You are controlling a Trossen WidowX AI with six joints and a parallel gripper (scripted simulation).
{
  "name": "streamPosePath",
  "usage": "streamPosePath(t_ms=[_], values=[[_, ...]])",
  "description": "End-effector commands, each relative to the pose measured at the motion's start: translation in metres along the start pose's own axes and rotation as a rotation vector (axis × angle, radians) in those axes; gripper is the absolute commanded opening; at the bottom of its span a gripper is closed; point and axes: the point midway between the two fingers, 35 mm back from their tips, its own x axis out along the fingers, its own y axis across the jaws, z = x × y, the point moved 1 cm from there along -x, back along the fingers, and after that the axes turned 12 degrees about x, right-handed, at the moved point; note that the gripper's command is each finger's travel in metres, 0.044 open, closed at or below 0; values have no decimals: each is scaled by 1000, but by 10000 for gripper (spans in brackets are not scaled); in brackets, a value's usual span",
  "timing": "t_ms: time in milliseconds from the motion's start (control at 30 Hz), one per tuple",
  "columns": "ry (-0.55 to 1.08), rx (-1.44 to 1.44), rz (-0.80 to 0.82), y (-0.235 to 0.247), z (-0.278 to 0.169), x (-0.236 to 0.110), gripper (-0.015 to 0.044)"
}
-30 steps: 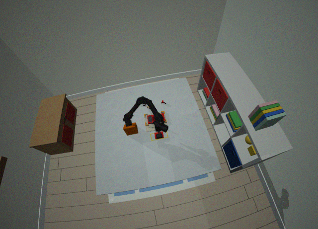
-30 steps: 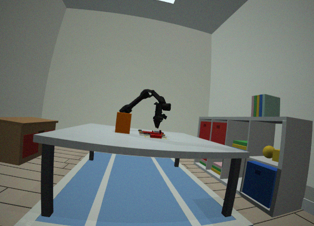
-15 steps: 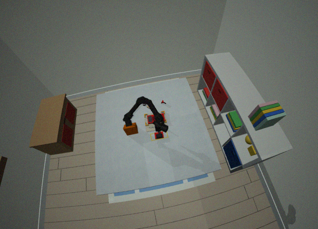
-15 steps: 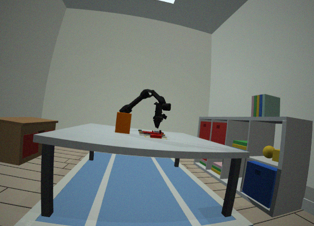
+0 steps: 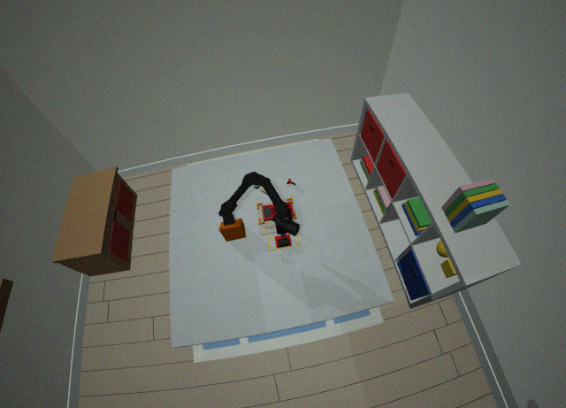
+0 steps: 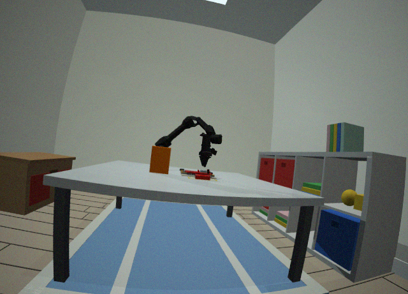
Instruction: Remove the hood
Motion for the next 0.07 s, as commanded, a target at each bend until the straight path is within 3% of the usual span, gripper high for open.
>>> streamPosePath(t_ms=[0, 33], values=[[1, -4, -3, 0, 0, 0, 440], [1, -4, -3, 0, 0, 0, 440]])
